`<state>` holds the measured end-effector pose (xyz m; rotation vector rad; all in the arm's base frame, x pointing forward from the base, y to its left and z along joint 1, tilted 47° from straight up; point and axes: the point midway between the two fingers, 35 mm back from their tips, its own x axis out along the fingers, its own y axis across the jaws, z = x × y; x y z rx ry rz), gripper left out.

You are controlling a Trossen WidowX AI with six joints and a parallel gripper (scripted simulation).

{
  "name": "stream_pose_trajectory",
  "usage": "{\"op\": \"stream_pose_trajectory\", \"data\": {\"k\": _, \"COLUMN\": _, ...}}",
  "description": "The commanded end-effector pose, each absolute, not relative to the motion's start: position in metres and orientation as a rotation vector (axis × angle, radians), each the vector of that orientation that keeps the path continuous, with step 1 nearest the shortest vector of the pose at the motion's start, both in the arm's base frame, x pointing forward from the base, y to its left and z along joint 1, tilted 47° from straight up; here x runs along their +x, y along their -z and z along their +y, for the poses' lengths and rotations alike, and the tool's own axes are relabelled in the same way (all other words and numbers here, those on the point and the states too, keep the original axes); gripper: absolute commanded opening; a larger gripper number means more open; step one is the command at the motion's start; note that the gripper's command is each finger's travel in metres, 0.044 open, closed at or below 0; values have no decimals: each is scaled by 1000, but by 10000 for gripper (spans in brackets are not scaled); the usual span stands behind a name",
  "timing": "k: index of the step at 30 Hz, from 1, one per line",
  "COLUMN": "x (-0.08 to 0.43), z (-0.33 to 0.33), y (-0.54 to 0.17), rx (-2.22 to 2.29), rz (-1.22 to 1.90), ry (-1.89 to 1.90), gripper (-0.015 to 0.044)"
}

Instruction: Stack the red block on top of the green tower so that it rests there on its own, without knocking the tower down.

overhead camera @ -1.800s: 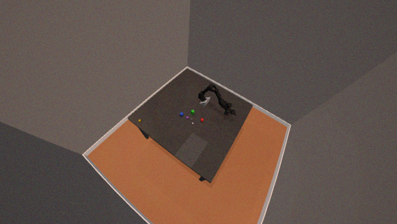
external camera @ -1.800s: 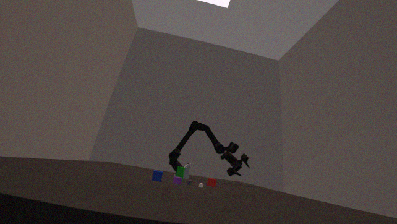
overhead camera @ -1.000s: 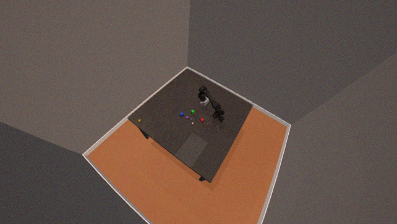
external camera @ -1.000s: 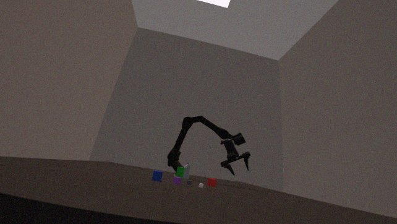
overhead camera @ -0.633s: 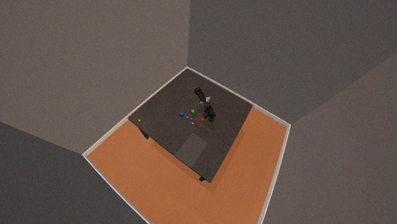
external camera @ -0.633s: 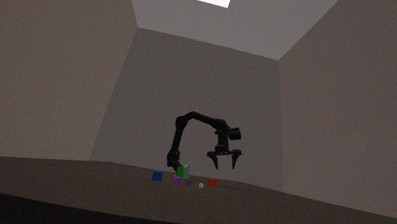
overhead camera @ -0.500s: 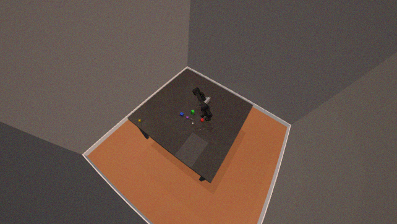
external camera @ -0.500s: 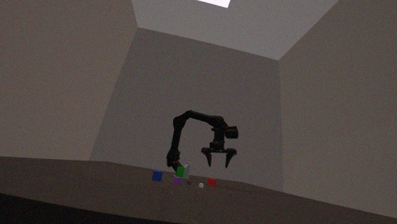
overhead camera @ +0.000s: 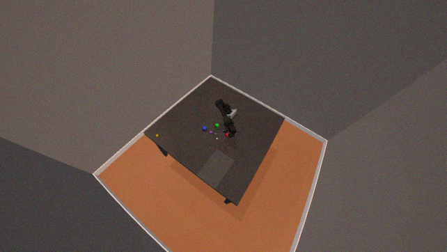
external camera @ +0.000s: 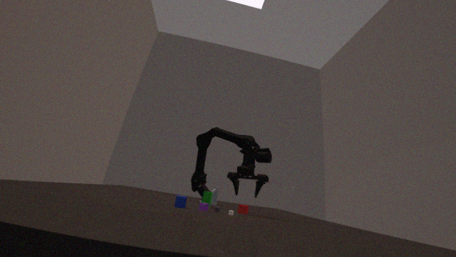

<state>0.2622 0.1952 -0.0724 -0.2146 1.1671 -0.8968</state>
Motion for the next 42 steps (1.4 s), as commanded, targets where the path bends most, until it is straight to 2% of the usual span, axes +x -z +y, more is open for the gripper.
{"op": "stream_pose_trajectory", "data": {"k": 1, "x": 262, "z": 178, "y": 86, "rx": -233, "rz": 1172, "ry": 906, "gripper": 440}}
{"op": "stream_pose_trajectory", "data": {"k": 42, "x": 266, "z": 145, "y": 116, "rx": -234, "rz": 1171, "ry": 907, "gripper": 440}}
